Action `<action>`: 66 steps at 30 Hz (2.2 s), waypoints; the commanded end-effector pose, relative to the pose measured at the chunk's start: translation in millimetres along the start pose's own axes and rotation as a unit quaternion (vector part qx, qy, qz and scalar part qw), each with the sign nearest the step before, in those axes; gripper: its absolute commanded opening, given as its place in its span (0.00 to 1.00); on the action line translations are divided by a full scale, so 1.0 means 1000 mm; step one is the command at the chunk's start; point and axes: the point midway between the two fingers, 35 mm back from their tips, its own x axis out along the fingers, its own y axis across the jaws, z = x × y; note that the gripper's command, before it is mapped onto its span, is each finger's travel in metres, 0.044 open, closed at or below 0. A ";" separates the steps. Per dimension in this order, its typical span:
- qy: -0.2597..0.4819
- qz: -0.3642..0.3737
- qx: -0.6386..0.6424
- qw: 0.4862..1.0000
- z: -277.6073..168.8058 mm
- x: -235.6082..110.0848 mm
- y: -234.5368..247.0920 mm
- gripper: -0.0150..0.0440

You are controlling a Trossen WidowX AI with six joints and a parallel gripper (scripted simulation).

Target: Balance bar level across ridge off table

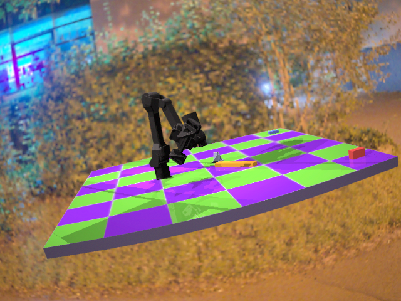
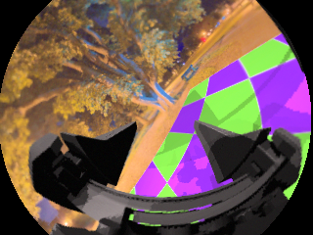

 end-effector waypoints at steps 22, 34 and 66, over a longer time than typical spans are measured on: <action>0.183 0.132 -0.207 0.952 -0.101 -0.039 0.071 0.79; 0.291 0.185 -0.318 0.883 -0.150 -0.075 0.088 0.79; 0.557 0.227 -0.540 0.589 -0.191 -0.196 0.066 0.79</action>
